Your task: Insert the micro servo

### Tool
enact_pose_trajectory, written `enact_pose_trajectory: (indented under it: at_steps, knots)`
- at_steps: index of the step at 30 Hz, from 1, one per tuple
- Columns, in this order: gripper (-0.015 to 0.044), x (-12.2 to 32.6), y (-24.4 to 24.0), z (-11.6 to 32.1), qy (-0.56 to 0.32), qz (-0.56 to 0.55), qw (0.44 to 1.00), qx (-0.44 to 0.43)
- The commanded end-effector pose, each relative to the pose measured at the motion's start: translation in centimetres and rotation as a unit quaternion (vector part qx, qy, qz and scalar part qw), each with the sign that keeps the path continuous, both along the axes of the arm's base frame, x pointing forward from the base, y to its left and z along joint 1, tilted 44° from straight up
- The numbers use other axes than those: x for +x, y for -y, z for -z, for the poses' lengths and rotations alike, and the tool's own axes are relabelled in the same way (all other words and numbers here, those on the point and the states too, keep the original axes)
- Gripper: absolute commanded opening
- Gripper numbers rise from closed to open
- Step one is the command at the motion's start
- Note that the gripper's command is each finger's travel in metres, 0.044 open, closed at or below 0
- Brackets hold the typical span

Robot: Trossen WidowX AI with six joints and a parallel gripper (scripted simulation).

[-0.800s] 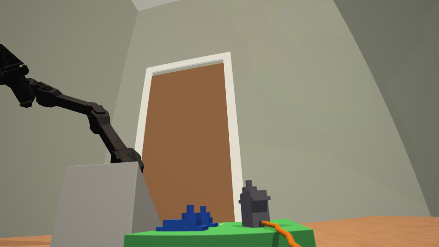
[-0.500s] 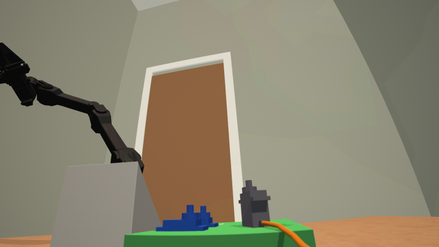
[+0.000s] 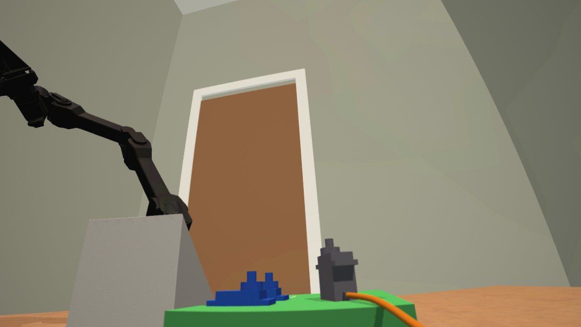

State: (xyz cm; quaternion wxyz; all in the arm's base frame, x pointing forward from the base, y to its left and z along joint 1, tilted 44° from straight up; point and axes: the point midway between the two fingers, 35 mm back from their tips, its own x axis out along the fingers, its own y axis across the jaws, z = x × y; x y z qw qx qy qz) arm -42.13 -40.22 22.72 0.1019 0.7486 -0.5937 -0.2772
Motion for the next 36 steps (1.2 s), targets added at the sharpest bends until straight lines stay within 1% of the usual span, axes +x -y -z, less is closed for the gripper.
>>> enact_pose_trajectory:
  at_steps: [1,15,23,30,36]
  knots:
    - [0.044,1.9,1.6,0.9,-0.028,-0.029,0.999,0.005]
    - [0.044,10.1,6.9,3.4,-0.155,-0.159,0.975,-0.001]
    - [0.044,15.1,9.3,4.9,-0.23,-0.237,0.944,-0.014]
    - [0.044,18.3,10.3,5.5,-0.259,-0.275,0.926,-0.017]
    - [0.044,22.1,11.4,6.5,-0.308,-0.331,0.891,-0.034]
